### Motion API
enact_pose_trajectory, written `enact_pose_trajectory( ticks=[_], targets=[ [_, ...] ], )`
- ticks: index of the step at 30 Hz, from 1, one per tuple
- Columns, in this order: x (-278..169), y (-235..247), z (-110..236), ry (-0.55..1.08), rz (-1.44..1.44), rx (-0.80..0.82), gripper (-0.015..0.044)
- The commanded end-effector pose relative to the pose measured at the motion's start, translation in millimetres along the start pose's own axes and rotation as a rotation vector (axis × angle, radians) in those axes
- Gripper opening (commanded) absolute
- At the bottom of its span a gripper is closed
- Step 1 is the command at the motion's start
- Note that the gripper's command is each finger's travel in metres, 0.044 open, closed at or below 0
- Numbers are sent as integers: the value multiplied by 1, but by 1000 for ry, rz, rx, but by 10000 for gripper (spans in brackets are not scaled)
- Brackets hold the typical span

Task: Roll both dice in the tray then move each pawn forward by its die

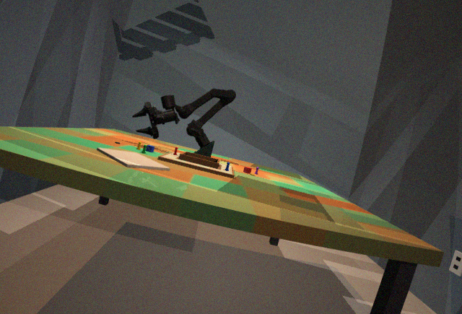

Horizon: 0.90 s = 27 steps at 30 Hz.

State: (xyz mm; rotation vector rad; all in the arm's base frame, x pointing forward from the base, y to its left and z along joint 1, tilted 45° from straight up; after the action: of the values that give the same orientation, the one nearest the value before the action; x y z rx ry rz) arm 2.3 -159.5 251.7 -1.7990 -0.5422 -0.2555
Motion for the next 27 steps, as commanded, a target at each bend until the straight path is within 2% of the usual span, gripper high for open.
enact_pose_trajectory(
  ticks=[1,5,17,27],
  targets=[
    [0,0,0,-1,-4,4,374],
    [9,11,-10,-28,-100,109,275],
    [90,79,-43,-24,-556,719,275],
    [183,150,-19,70,-630,1177,275]
  ],
)
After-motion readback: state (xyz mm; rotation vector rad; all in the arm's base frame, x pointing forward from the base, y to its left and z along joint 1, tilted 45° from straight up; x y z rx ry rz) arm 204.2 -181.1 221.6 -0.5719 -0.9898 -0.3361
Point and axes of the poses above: the point midway between the two fingers, 35 mm back from their tips, its own z axis back along the fingers, its own y axis across the jaws, x = y × z, the point moved 6 cm from there along z, back along the fingers, and after that the axes turned 10 degrees about -z, right-handed, at the moved point
